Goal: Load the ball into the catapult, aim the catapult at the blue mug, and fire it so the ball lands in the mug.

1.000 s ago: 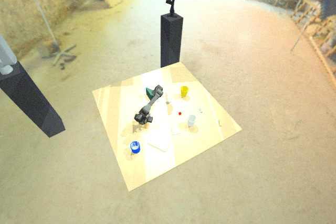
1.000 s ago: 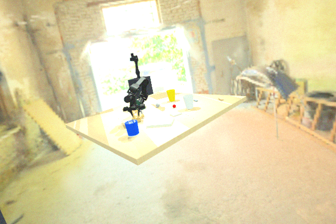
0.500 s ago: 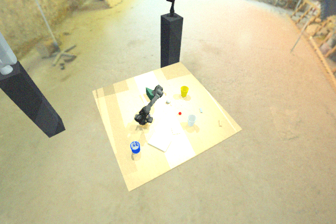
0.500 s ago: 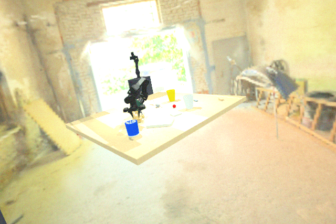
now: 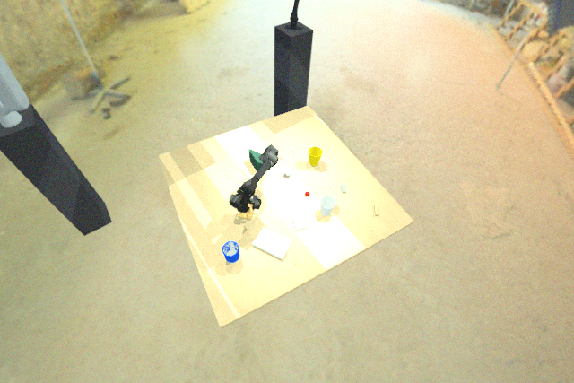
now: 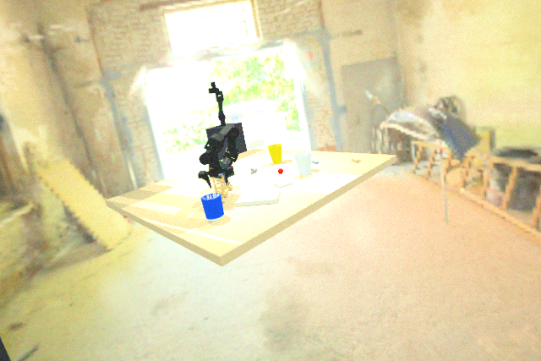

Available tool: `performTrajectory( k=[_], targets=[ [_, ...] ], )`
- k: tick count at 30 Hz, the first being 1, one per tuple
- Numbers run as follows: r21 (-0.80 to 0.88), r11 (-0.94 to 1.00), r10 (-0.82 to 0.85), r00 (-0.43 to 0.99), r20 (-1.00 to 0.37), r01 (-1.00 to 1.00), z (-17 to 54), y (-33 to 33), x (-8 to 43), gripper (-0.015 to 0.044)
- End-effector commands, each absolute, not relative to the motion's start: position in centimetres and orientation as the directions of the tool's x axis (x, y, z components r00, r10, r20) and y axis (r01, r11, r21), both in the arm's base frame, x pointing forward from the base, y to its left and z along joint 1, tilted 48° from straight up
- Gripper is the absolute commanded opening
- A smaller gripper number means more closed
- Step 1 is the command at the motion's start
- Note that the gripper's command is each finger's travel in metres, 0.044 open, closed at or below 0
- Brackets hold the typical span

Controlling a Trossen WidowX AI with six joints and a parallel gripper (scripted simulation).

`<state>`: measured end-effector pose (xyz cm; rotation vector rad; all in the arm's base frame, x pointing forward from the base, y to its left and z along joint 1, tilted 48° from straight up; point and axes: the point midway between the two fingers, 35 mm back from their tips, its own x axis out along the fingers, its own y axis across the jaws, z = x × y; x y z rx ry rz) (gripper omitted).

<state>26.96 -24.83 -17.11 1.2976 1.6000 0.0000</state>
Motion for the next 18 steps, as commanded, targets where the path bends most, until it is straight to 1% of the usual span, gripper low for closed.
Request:
performTrajectory(
  k=[1, 5, 7, 15, 18],
  targets=[
    [0.555, 0.433, 0.694, 0.131, -0.708, 0.71, -14.1, -28.6, 26.4, 0.044],
    [0.554, 0.441, 0.684, 0.136, -0.717, 0.706, -11.5, -30.8, 25.5, 0.044],
    [0.556, 0.432, 0.683, 0.144, -0.716, 0.71, -12.6, -30.0, 26.1, 0.044],
    [0.556, 0.429, 0.689, 0.141, -0.711, 0.712, -11.7, -30.6, 25.6, 0.044],
    [0.556, 0.417, 0.703, 0.132, -0.698, 0.719, -13.8, -28.6, 26.0, 0.044]
  ],
)
